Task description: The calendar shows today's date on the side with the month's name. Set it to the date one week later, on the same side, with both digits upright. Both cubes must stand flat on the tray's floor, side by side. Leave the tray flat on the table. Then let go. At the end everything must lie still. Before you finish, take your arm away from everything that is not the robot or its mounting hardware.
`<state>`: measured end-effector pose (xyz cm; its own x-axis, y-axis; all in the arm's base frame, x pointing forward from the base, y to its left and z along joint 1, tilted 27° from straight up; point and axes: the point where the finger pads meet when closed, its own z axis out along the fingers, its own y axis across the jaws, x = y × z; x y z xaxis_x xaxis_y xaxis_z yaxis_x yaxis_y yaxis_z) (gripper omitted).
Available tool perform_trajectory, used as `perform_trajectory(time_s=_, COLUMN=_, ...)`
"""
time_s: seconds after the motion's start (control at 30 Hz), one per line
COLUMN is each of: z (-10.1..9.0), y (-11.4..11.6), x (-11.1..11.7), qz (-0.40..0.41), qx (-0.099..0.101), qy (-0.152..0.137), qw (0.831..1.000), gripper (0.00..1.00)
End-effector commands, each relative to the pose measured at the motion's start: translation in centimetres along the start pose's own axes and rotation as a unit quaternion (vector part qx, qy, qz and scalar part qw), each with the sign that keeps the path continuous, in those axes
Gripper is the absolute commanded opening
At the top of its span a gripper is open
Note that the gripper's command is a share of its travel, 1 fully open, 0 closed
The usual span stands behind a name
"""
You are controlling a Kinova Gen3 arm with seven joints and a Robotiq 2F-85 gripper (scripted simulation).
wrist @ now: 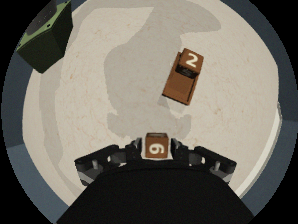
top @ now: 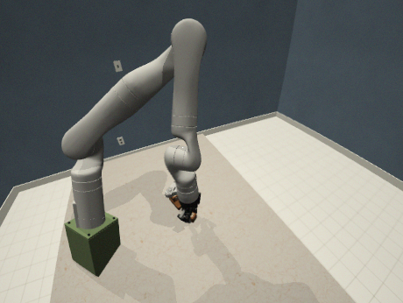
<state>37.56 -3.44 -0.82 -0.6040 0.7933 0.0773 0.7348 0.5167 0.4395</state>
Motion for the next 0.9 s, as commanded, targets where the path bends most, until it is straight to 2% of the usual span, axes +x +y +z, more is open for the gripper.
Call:
perform_trajectory(time_s=0.0, z=-0.2, y=0.0, x=-0.1, qz=0.000, qx=-0.001, qy=-0.001, qw=1.000, gripper=0.48)
perform_trajectory(time_s=0.47, z=-2.1, y=0.0, x=-0.1, qz=0.000, qx=-0.001, qy=-0.001, qw=1.000, gripper=0.48)
perform_trajectory(time_s=0.87, z=-4.8, y=0.0, x=-0.1, qz=0.000, qx=-0.001, qy=-0.001, qw=1.000, gripper=0.48)
